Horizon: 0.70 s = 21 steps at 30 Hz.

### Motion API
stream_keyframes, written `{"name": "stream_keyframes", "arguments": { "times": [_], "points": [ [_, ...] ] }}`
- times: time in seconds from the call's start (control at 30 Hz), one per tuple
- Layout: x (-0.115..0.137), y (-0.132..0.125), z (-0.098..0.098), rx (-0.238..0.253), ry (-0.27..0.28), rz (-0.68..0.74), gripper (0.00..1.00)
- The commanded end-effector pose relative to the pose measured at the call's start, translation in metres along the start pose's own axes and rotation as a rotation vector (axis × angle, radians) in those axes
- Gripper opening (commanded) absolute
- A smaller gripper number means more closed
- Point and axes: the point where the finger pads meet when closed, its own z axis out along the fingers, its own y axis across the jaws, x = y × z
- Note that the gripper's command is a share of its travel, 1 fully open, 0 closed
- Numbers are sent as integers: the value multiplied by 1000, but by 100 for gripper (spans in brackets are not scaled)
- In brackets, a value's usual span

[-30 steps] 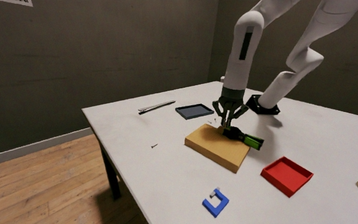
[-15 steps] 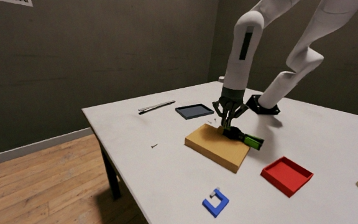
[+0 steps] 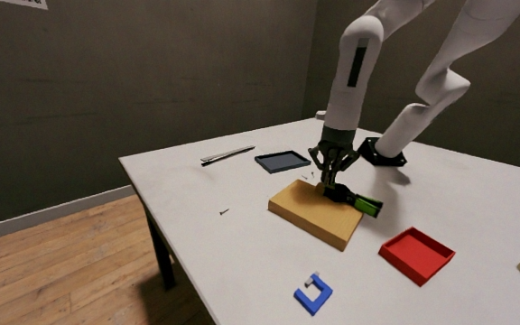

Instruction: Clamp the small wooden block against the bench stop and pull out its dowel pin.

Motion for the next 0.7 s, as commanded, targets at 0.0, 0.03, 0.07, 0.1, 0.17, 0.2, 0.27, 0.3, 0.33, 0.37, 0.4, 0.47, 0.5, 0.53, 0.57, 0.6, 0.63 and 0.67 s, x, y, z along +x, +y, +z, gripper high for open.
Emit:
{"name": "stream_keyframes", "arguments": {
  "times": [0.0,0.03,0.07,0.1,0.17,0.2,0.27,0.3,0.33,0.37,0.4,0.47,0.5,0.53,0.57,0.6,0.63,0.67],
  "points": [
    [-1,-5,-3,15,-1,21,10],
    [-1,-5,-3,15,-1,21,10],
    [-1,-5,-3,15,-1,21,10],
    [-1,-5,-3,15,-1,30,10],
    [-1,-5,-3,15,-1,48,10],
    [-1,-5,-3,15,-1,58,10],
    [-1,-5,-3,15,-1,76,10],
    [-1,-5,-4,15,-2,85,10],
    [-1,-5,-4,15,-2,94,10],
    [-1,-5,-4,15,-2,103,10],
    [-1,-5,-4,15,-2,112,10],
    [-1,-5,-4,15,-2,130,10],
    [-1,-5,-4,15,-2,140,10],
    [-1,-5,-4,15,-2,149,10],
    [-1,-5,-4,15,-2,158,10],
    [-1,-5,-4,15,-2,158,10],
    [-1,-5,-4,15,-2,158,10],
    [-1,-5,-4,15,-2,167,10]
  ]
}}
